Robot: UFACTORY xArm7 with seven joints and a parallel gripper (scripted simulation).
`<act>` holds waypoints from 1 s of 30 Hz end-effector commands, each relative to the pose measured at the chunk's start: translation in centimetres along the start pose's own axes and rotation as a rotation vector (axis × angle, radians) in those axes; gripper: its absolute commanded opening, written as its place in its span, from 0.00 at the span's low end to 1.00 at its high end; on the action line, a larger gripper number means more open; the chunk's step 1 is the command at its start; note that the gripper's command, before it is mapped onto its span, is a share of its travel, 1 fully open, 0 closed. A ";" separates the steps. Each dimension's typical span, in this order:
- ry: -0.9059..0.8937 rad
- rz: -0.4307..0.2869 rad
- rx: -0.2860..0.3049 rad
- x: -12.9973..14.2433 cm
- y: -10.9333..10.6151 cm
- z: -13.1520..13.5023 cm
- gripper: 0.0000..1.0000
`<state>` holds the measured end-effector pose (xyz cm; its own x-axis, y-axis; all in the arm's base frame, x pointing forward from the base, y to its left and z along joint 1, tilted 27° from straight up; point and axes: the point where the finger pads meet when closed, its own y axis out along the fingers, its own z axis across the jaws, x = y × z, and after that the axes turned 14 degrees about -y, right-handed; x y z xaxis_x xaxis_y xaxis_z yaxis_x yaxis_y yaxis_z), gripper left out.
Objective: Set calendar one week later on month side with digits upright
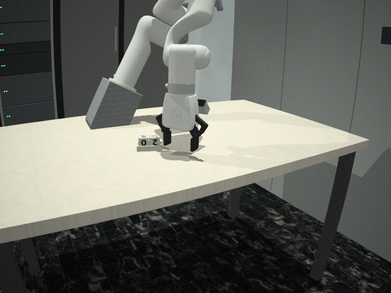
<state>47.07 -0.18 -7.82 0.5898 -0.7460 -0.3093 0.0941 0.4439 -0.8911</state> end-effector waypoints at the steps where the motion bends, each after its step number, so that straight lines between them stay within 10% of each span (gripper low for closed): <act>1: 0.000 -0.004 0.002 0.2 -0.2 0.1 1.00; 30: 0.000 -0.004 0.002 0.2 -1.0 0.1 1.00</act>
<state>47.03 -0.22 -7.71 0.5899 -0.7456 -0.3100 0.0933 0.4443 -0.8910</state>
